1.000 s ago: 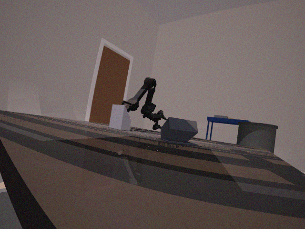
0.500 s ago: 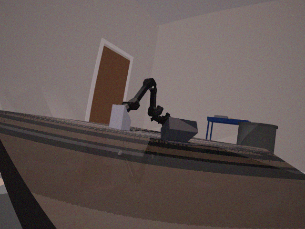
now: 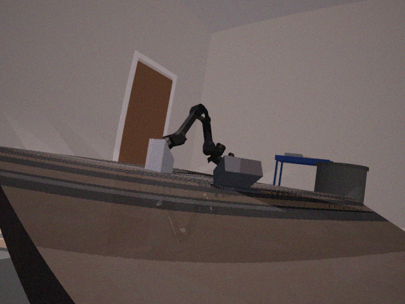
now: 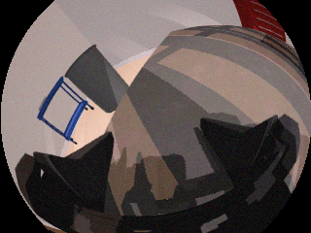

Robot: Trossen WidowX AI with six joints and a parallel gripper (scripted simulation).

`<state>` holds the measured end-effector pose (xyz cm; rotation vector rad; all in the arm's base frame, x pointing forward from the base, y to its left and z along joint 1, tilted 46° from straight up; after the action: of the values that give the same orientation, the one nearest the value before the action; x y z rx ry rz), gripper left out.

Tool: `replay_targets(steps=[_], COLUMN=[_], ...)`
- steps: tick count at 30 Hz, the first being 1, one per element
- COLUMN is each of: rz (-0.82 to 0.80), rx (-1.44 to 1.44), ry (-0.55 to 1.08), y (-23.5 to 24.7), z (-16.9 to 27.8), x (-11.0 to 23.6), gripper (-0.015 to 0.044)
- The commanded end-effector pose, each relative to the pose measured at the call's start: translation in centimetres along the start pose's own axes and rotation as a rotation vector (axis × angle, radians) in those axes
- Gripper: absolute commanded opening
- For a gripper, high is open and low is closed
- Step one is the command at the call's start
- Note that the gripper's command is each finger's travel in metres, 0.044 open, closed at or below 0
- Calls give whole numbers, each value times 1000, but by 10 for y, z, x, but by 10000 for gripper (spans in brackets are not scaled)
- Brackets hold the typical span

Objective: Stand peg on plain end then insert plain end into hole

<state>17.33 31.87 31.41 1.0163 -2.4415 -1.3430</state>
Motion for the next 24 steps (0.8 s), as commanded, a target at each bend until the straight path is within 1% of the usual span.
replay_targets(steps=[1,12,24], rz=[58,265,489], rx=[69,220,284], ry=[17,110,230], y=[-20,-91,-165], z=[-11,-41,-78], x=[-13,-35,-34], gripper=[440,440,440])
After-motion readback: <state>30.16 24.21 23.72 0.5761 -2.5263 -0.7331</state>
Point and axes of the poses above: the point midway between the two fingers, 35 mm back from their tips, its own x axis back along the fingers, its own y axis across the jaws, z = x × y, the point moved 5 cm from there along x, back along the fingers, and after that the axes turned 6 degrees about x, right-handed, at the moved point
